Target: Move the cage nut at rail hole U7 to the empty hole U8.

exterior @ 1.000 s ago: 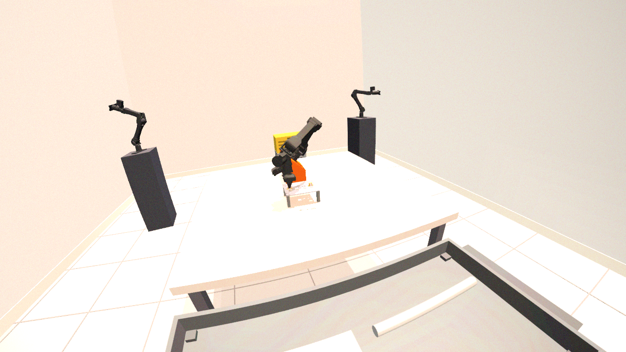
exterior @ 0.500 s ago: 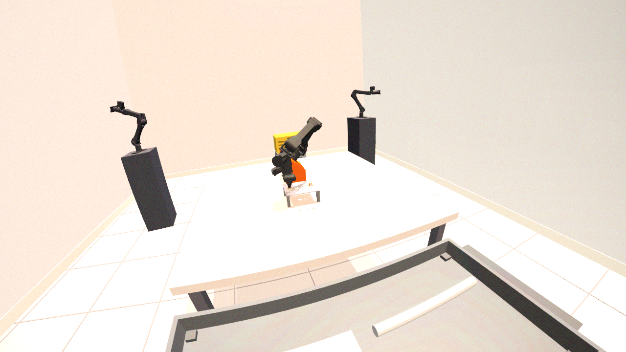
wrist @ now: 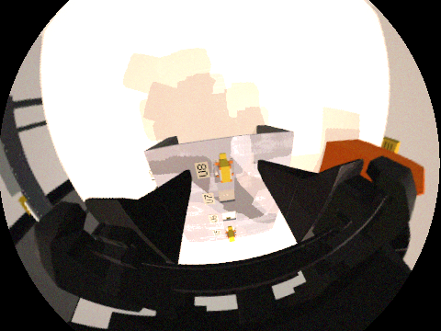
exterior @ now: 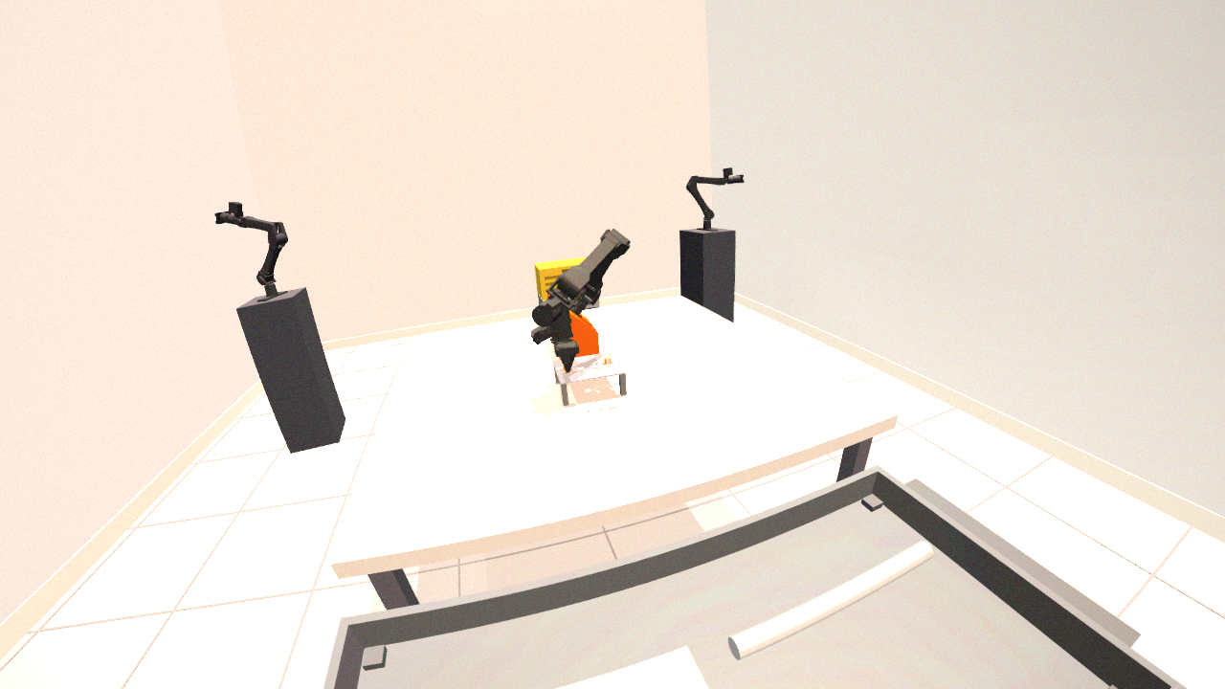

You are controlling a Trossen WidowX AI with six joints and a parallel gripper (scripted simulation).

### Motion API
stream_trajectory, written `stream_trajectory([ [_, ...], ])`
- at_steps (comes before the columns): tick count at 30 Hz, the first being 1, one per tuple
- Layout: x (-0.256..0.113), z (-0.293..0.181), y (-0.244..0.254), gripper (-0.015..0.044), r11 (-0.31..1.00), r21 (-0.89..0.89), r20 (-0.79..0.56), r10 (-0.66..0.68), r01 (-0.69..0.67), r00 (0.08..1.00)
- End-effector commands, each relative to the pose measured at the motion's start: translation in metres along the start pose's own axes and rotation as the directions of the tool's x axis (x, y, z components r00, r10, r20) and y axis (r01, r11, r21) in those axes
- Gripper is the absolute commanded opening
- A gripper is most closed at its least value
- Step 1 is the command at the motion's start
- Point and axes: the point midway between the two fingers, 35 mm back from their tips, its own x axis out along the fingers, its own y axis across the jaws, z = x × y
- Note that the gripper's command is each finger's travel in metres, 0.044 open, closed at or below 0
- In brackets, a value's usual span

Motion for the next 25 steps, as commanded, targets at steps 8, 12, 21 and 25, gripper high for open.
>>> stream_trajectory([
  [8,-0.039,0.000,0.001,0.0440,1.000,0.000,0.002,0.000,0.000,1.000],
  [12,-0.050,0.000,0.000,0.0440,1.000,0.000,0.002,0.000,0.000,1.000],
  [21,-0.050,0.000,0.000,0.0440,1.000,0.000,0.002,0.000,0.000,1.000],
  [25,-0.050,0.000,0.000,0.0440,1.000,0.000,0.002,0.000,0.000,1.000],
])
